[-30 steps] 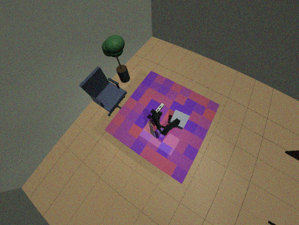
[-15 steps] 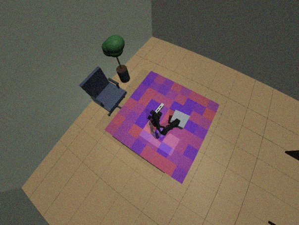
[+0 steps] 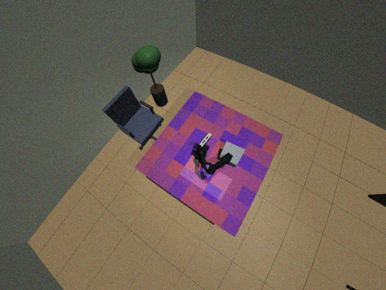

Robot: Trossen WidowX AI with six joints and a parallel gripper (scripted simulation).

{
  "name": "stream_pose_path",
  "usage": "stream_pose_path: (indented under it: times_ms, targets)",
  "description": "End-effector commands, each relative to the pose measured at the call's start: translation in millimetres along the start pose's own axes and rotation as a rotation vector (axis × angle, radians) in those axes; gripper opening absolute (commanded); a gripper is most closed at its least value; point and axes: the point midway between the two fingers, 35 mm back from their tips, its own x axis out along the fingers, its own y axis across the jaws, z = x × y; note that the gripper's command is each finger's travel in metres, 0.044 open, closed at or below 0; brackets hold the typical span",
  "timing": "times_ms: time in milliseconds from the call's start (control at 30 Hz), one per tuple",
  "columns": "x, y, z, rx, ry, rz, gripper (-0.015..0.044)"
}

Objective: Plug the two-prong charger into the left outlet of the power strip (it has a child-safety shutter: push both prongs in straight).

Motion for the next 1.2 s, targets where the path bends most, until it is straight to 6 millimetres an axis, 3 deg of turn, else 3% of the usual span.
stream_pose_path:
  times_ms: [0,33,433,600,733,1167]
  targets:
    - [5,1,-1,0.006,0.001,0.008,0.0440]
    - [6,1,-1,0.006,0.001,0.008,0.0440]
    - [3,0,0,0.000,0.001,0.001,0.0125]
    - [3,0,0,0.000,0.001,0.001,0.0092]
    - [-4,0,0,0.001,0.001,0.000,0.0000]
    - [-53,-1,-8,0.006,0.001,0.005,0.0000]
